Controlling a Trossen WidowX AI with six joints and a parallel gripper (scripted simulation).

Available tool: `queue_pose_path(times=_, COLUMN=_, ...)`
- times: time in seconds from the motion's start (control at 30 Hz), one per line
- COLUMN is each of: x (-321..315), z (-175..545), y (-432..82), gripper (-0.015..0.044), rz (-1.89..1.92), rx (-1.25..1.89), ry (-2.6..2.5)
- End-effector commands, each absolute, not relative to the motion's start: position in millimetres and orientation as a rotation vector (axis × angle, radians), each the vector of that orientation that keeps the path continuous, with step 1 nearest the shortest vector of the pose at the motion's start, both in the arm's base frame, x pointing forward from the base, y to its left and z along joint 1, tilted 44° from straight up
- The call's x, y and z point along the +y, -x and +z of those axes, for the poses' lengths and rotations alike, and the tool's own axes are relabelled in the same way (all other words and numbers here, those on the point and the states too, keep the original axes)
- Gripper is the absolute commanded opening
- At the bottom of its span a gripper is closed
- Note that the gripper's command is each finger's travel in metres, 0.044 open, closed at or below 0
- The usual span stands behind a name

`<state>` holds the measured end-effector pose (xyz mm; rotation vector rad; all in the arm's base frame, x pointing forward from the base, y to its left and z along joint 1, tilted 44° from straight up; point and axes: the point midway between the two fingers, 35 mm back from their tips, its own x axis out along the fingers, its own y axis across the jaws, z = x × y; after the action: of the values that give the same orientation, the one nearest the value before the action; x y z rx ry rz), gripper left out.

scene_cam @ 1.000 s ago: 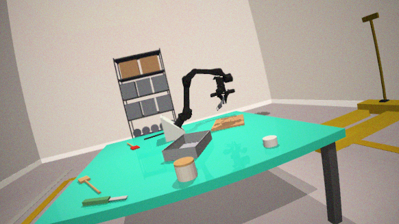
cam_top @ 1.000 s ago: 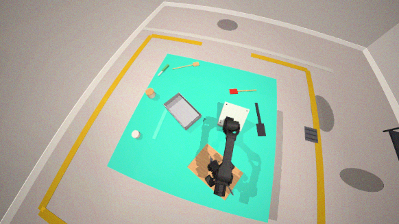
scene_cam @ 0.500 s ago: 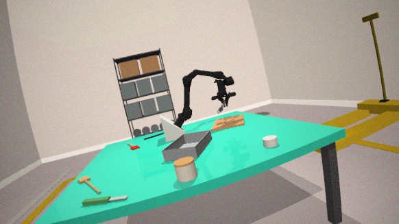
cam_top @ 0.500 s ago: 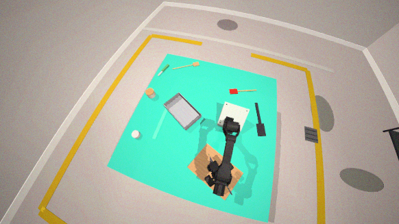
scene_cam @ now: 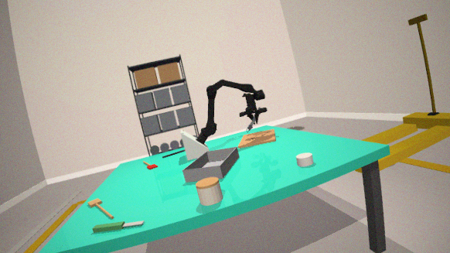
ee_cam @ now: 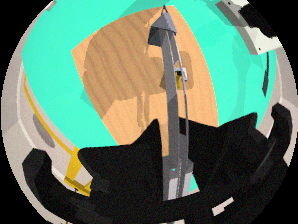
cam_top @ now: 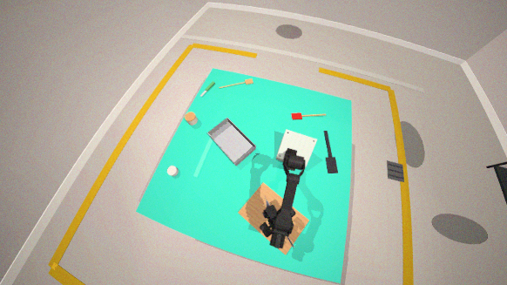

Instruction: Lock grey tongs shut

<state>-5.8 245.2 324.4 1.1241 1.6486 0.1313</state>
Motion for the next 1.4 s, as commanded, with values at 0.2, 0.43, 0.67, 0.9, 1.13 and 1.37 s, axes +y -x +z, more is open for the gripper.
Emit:
queue_pose_path(times=0.2, x=256.7, z=312.1, y=5.5, gripper=-0.0150, rz=0.135, rx=1.650, ry=-1.119)
queue_pose_path(times=0.43, x=264.3, z=303.4, y=4.9, gripper=-0.0150, rz=0.135, rx=1.650, ry=-1.119)
queue_pose_path(times=0.67, x=271.4, z=294.5, y=4.2, gripper=-0.0150, rz=0.135, rx=1.650, ry=-1.119)
queue_pose_path(times=0.9, x=278.1, z=285.3, y=3.4, gripper=-0.0150, rz=0.135, rx=1.649, ry=-1.119)
queue_pose_path(times=1.13, x=282.1, z=279.3, y=2.8, gripper=-0.0150, rz=0.135, rx=1.649, ry=-1.119)
queue_pose_path(times=1.37, x=281.3, z=280.3, y=2.6, gripper=-0.0019, rz=0.130, rx=1.648, ry=-1.122)
